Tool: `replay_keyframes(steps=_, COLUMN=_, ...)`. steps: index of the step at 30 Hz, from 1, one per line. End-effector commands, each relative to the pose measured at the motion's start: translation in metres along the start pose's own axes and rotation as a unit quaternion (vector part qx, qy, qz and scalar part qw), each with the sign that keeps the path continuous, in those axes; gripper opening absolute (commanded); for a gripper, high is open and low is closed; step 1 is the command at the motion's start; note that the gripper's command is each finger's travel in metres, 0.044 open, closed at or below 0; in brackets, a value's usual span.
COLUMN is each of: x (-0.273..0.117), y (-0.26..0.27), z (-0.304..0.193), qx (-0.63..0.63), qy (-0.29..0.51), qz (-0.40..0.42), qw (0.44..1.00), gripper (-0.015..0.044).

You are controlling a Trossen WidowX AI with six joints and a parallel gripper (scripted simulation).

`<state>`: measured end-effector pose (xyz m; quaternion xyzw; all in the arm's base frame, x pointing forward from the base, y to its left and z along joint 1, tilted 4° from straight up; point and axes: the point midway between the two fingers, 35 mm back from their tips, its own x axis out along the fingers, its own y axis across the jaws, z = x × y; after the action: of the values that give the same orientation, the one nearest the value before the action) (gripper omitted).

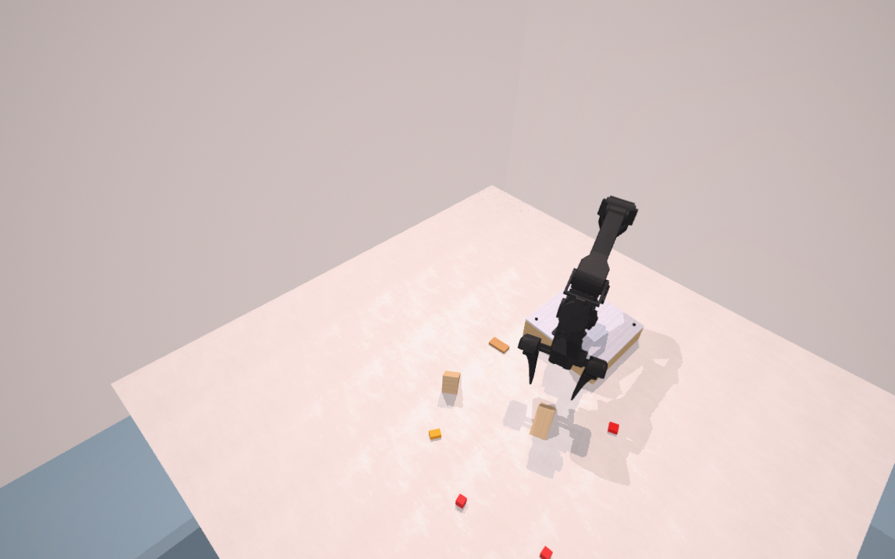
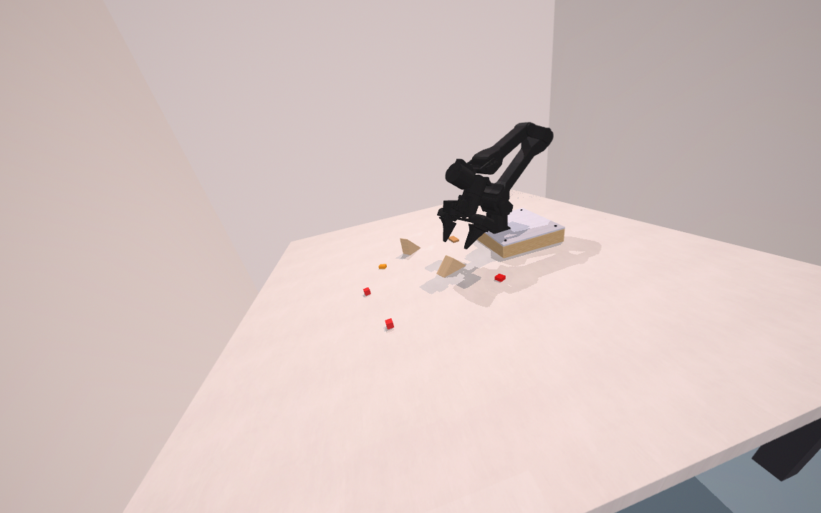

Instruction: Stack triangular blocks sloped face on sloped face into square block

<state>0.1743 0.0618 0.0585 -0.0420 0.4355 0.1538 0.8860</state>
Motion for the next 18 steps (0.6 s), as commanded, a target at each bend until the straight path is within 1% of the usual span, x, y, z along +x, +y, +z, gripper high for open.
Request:
replay_keyframes(steps=1, x=0.018, y=0.0, z=-0.001, qx=0.002, qy=0.005, qz=-0.001, qw=1.0, gripper=0.044)
replay_keyframes(steps=11, x=0.052, y=0.001, z=-0.005, qx=0.001, qy=0.002, qz=0.001, qw=1.0, gripper=0.044)
replay_keyframes(steps=18, x=0.068, y=0.002, z=-0.012, qx=0.001, qy=0.001, qz=0.001, qw=1.0, gripper=0.044)
